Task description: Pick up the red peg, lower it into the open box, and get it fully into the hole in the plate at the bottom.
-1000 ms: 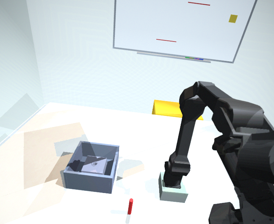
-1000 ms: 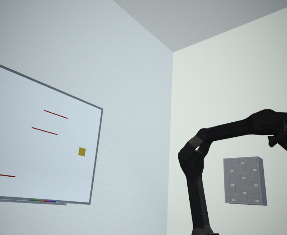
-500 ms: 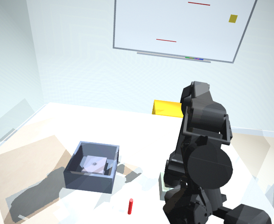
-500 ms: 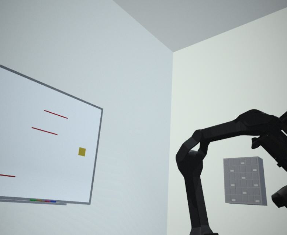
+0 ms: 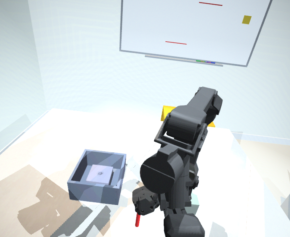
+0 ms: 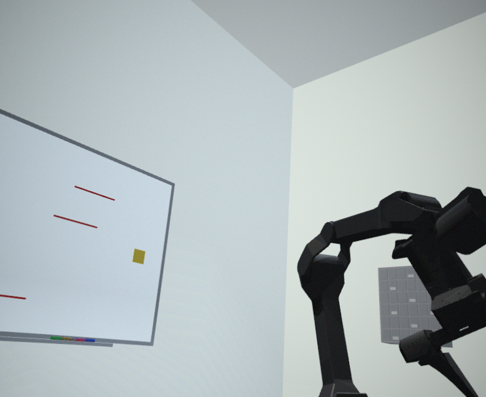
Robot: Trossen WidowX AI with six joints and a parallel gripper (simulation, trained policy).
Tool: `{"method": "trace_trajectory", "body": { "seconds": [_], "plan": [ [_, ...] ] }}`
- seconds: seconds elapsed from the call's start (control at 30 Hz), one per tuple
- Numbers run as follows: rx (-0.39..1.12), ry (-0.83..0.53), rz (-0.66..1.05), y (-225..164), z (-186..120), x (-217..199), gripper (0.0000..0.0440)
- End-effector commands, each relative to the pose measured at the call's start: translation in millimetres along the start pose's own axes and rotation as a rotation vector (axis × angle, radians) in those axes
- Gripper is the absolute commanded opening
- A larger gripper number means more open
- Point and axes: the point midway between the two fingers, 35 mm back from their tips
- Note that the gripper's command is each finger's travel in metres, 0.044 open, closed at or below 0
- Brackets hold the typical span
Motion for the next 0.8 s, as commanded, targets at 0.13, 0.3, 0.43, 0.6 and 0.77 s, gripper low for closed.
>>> {"method": "trace_trajectory", "body": {
  "seconds": [0.13,0.3,0.43,0.6,0.77],
  "plan": [
    [-0.062,-0.108,0.208,31,7,-36,0.044],
    [-0.102,-0.185,0.358,50,12,-63,0.044],
    [-0.133,-0.251,0.476,63,16,-86,0.044],
    [-0.168,-0.329,0.609,75,23,-113,0.044],
    [-0.196,-0.388,0.704,85,31,-134,0.044]
  ]
}}
Point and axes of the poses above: the point midway between the two fingers, 35 mm back from their tips, its own z axis out along the fingers, its own x axis across the jaws, y = z × x, and after that the axes turned 14 degrees about z, right-handed
